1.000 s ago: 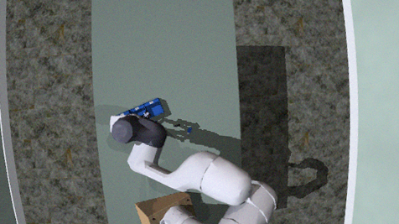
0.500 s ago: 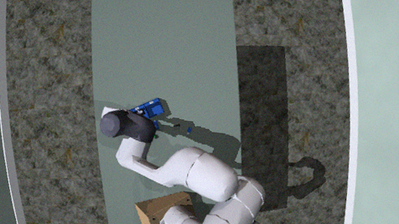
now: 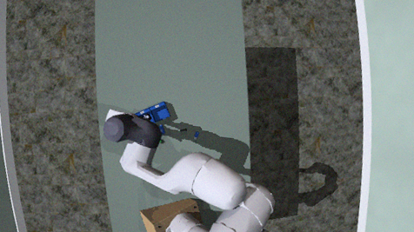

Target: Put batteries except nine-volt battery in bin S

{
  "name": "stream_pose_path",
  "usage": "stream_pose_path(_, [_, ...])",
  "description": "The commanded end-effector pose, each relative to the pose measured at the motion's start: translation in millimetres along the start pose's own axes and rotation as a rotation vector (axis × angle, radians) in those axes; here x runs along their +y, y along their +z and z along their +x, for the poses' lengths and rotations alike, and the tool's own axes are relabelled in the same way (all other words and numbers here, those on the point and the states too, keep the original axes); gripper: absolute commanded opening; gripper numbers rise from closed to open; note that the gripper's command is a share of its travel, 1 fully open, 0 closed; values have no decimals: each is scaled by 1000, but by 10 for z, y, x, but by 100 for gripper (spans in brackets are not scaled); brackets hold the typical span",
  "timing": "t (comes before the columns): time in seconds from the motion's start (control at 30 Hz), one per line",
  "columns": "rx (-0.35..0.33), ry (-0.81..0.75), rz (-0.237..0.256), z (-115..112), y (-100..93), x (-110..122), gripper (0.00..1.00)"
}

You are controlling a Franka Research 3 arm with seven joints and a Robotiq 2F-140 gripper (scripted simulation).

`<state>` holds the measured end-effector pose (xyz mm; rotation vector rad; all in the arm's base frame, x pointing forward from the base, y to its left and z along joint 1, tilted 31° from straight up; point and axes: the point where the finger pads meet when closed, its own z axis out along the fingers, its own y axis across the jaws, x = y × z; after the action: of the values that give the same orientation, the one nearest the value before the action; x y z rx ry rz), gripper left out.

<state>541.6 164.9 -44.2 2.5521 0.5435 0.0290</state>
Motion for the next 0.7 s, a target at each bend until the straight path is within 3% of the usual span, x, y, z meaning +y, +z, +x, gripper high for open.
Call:
stream_pose_path(0.0, [0,27,0,5,-11,-2,29])
stream_pose_path(0.2, [0,27,0,8,-11,-3,29])
stream_pose_path(0.67, [0,27,0,11,229,-3,29])
